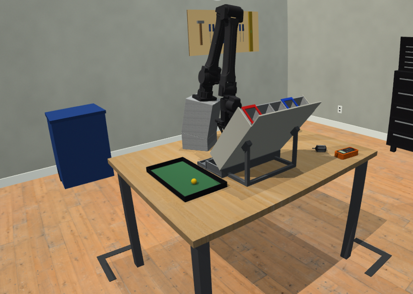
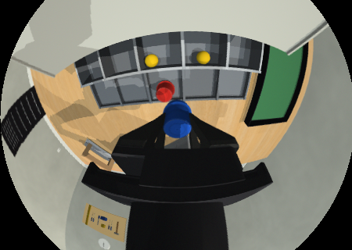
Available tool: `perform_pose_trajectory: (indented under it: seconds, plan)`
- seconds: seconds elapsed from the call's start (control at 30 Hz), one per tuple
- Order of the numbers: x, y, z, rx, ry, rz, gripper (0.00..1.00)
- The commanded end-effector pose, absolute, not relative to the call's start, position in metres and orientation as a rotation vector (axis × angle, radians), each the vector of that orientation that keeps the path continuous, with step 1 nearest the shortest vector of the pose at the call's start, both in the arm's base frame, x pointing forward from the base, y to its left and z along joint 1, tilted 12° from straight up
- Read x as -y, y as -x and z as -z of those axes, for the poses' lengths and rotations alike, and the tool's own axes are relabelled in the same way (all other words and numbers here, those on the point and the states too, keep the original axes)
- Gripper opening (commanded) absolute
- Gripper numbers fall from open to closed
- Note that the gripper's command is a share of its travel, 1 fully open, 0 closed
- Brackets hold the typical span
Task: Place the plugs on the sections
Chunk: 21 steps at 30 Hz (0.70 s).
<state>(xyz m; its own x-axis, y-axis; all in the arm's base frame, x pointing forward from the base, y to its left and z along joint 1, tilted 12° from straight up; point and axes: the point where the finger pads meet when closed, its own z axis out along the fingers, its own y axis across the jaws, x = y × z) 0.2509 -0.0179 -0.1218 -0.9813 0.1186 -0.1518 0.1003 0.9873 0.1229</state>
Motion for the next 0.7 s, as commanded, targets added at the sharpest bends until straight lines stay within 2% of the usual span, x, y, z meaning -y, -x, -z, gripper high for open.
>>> perform_pose_trajectory:
  seconds: [0.0, 0.67]
  plan:
    - [0.024, -0.253, 0.123, -2.98, -0.067, -0.175, 0.0]
    - [0.069, -0.253, 0.124, -2.965, -0.066, -0.169, 0.0]
